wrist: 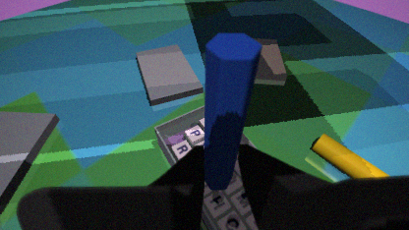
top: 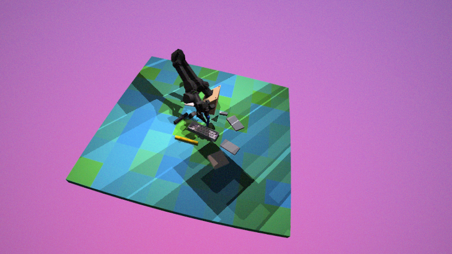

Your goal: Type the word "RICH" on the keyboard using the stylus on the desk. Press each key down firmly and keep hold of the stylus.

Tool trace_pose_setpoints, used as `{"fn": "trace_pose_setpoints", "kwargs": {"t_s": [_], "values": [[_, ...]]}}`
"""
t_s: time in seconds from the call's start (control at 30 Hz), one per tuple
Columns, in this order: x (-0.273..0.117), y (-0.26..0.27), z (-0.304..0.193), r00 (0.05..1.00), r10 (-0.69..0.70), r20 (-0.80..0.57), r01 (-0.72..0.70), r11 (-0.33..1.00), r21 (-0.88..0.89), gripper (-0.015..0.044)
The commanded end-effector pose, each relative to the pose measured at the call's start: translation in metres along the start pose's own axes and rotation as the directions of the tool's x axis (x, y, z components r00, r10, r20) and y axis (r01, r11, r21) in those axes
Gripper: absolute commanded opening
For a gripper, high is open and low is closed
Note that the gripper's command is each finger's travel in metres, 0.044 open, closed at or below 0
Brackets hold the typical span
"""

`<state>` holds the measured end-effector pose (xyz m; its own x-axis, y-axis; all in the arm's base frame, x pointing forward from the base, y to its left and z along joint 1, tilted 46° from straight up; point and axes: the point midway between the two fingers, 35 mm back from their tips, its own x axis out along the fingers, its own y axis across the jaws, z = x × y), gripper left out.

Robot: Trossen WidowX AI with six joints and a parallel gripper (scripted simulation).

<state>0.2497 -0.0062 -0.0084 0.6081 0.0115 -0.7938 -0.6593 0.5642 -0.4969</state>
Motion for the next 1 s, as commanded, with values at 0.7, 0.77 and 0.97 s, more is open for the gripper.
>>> {"fn": "trace_pose_setpoints", "kwargs": {"t_s": [0.7, 0.77, 0.97], "values": [[0.0025, -0.0028, -0.0057, 1.0, -0.007, 0.004, 0.007, 1.0, -0.002, 0.0081], [0.0029, -0.0028, -0.0063, 1.0, -0.007, 0.004, 0.007, 1.0, -0.002, 0.0081], [0.0034, -0.0027, -0.0072, 1.0, -0.007, 0.003, 0.007, 1.0, -0.002, 0.0081]]}}
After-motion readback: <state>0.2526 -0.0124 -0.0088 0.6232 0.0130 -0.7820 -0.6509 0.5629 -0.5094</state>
